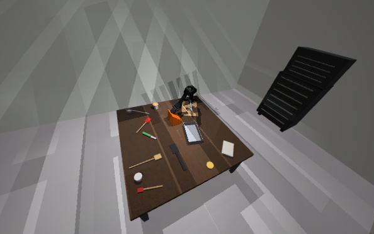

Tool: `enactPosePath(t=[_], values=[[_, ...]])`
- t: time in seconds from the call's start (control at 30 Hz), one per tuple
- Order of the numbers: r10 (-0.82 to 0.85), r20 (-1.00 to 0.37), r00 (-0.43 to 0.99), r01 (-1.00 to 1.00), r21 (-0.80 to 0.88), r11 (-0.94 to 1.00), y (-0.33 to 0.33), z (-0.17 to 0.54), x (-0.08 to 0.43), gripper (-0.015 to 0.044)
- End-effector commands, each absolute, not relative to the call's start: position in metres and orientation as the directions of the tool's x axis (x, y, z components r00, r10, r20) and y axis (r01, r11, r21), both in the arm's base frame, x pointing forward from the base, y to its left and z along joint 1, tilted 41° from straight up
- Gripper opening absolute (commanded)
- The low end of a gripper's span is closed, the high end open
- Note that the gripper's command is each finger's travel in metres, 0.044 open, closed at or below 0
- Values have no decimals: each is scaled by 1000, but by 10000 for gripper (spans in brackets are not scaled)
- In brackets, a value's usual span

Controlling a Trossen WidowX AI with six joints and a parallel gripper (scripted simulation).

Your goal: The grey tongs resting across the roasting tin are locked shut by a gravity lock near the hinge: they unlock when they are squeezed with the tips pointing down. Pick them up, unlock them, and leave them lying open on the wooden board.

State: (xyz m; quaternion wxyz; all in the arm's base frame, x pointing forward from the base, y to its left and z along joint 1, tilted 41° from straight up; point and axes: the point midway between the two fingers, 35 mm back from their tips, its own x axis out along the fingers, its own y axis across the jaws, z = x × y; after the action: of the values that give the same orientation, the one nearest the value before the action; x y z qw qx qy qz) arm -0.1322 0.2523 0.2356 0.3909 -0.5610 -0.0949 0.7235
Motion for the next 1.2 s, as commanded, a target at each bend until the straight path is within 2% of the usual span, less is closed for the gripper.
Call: enactPosePath(t=[0.0, 1.07, 1.17], values=[[670, -739, -66, -456, -575, -679, 258, 230, -134, -150], [669, -740, -68, -457, -573, -680, 284, 199, -135, -150], [669, -740, -65, -460, -573, -679, 284, 200, -134, -71]])
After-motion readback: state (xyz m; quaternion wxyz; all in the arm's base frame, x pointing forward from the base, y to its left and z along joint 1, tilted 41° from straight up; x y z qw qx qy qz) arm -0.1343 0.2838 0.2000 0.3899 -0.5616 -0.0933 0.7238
